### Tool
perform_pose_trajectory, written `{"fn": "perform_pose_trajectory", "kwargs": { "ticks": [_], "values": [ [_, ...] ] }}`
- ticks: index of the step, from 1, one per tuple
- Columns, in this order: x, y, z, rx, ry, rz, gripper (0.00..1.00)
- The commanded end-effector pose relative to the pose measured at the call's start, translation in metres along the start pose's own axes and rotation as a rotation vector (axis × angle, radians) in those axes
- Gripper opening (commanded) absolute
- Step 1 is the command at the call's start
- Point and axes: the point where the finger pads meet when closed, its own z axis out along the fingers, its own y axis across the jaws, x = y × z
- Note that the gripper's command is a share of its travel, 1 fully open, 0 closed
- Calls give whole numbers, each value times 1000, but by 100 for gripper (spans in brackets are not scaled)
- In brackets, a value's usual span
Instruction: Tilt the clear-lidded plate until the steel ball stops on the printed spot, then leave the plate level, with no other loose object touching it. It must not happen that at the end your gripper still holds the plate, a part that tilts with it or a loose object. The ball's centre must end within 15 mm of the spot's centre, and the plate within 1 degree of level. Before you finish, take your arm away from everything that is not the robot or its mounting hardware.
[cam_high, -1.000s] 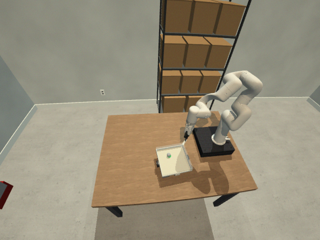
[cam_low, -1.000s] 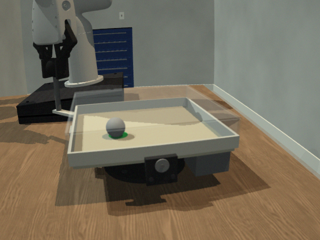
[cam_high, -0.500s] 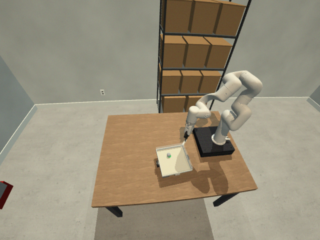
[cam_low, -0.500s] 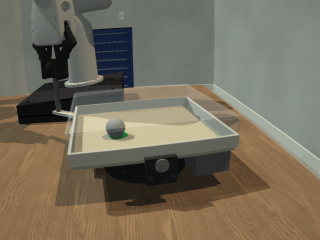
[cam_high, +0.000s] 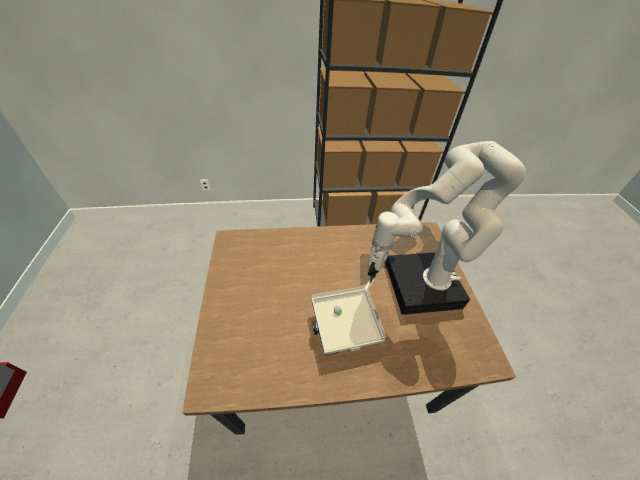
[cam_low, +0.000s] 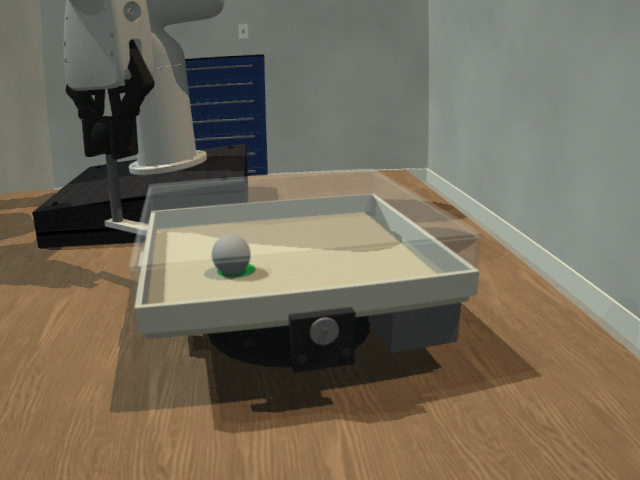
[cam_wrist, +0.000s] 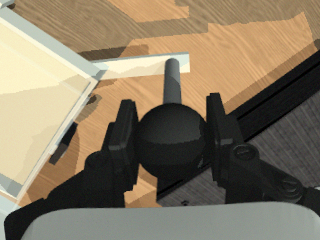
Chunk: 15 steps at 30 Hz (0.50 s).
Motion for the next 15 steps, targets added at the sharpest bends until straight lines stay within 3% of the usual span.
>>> {"fn": "perform_pose_trajectory", "kwargs": {
  "ticks": [1,15],
  "values": [
    [0,-1,-1,2,2,0,0],
    [2,-1,0,2,2,0,0]
  ]
}}
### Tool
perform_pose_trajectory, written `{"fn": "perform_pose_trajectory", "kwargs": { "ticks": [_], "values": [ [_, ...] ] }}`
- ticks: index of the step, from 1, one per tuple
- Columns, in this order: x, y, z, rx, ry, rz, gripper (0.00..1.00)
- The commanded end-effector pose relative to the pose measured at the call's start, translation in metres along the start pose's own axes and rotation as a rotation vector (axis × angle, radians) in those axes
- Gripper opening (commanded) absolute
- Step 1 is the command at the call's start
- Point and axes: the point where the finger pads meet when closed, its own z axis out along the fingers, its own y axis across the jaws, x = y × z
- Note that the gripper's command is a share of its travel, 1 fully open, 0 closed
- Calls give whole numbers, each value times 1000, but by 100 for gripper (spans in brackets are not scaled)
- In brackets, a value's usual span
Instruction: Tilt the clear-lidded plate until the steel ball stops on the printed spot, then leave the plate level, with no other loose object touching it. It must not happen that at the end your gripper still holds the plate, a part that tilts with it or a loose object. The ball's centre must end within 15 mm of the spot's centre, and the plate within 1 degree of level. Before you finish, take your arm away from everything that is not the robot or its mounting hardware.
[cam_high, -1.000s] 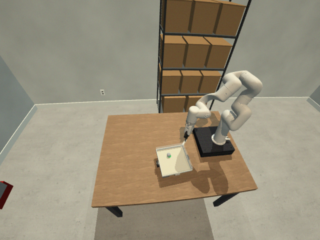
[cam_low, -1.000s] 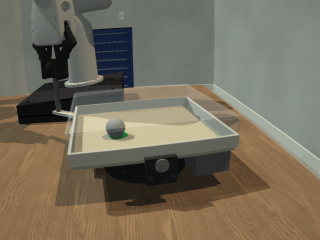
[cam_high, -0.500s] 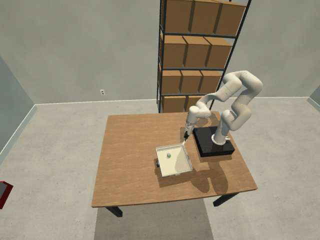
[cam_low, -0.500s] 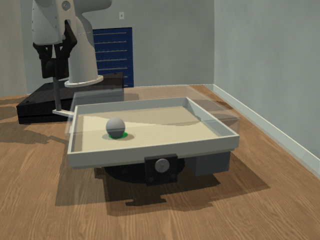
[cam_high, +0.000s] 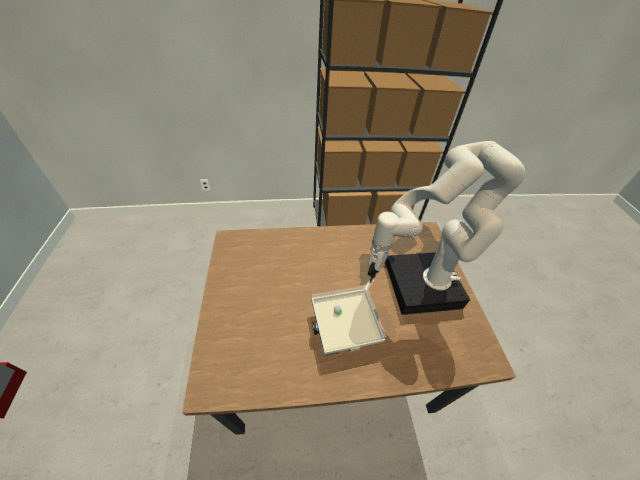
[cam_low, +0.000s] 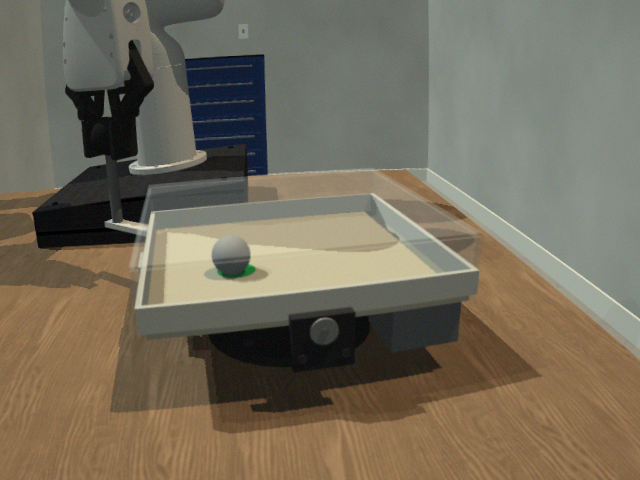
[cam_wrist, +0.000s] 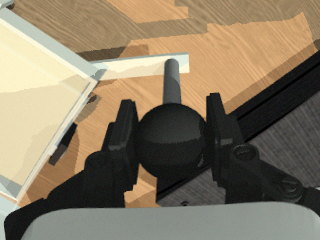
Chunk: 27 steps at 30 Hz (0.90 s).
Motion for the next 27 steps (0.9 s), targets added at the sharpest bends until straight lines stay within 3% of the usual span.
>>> {"fn": "perform_pose_trajectory", "kwargs": {
  "ticks": [1,27],
  "values": [
    [2,-1,-1,3,3,0,0],
    [0,-1,-2,3,3,0,0]
  ]
}}
